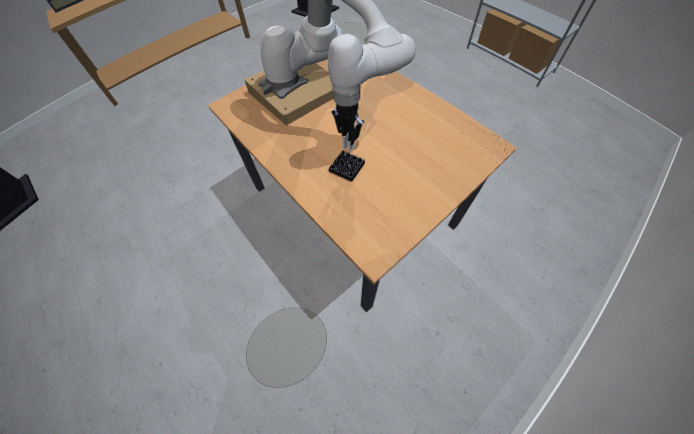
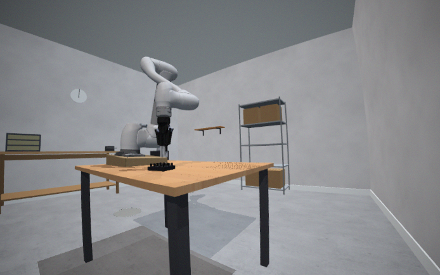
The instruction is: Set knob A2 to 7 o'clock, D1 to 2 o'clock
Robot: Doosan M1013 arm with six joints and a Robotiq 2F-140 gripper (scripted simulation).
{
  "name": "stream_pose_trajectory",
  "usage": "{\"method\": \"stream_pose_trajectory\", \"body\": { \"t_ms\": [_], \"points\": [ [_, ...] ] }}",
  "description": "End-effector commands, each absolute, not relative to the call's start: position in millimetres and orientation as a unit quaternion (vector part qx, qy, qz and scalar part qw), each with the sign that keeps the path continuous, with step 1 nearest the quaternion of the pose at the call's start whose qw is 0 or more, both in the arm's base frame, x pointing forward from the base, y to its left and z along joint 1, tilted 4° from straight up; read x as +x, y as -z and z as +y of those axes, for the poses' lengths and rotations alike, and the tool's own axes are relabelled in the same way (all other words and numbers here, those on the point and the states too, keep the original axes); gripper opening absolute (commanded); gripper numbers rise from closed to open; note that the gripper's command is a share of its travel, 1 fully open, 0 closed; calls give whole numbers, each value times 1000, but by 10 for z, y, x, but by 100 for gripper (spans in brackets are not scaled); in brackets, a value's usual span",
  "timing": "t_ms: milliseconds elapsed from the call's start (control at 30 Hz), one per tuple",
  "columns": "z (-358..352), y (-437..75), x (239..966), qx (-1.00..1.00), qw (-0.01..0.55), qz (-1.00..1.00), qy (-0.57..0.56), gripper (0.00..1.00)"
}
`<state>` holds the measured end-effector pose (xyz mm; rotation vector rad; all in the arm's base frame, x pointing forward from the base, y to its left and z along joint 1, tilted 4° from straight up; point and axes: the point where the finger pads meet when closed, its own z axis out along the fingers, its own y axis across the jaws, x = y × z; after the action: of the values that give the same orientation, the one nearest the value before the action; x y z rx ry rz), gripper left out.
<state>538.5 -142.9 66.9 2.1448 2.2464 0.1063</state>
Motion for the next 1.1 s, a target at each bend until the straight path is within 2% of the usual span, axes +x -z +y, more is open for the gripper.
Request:
{"method": "stream_pose_trajectory", "body": {
  "t_ms": [0, 700, 1067],
  "points": [
    [-1430, -687, 5384, 744, 16, 667, -32, 12],
    [-1432, -761, 5379, 912, 6, 410, -35, 12],
    [-1434, -811, 5375, 976, -2, 213, -35, 12]
  ]
}}
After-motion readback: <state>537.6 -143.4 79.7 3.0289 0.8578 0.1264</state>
